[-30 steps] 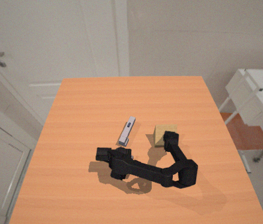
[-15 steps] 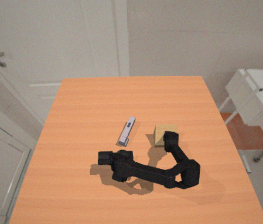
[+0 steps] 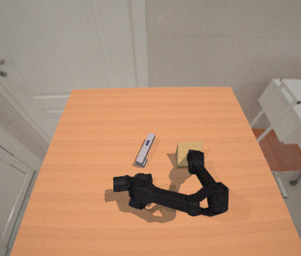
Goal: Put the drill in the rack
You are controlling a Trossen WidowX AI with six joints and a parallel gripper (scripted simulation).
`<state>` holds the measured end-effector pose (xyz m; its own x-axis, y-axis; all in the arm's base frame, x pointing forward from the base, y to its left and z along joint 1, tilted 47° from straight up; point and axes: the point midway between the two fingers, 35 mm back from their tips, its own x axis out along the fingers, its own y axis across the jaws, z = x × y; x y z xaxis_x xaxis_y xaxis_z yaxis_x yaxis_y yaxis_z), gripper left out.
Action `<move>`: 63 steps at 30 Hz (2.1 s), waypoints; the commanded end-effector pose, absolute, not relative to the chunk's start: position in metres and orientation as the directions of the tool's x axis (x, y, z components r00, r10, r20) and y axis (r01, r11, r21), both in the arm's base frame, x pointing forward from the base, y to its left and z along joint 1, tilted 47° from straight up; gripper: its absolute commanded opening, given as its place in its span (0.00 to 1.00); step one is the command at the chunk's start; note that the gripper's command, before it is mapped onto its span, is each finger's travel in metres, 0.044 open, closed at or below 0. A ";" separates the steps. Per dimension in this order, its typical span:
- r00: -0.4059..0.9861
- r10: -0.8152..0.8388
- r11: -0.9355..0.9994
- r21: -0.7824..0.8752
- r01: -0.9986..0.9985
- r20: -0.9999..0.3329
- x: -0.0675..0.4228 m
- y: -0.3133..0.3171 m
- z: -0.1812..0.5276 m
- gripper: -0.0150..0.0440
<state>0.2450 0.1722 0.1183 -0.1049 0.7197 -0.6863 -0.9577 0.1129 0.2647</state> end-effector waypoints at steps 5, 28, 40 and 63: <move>-0.107 0.721 0.117 0.271 -0.955 -0.685 0.244 0.179 0.112 0.25; -0.103 0.725 0.115 0.267 -0.957 -0.681 0.243 0.186 0.109 0.83; -0.107 0.720 0.117 0.272 -0.955 -0.686 0.246 0.155 0.134 1.00; 0.466 0.701 0.347 -0.312 -0.884 -0.540 0.331 0.106 0.259 1.00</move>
<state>0.3199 0.1132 0.2288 0.3550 0.7166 -0.6004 -0.9340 0.2995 -0.1947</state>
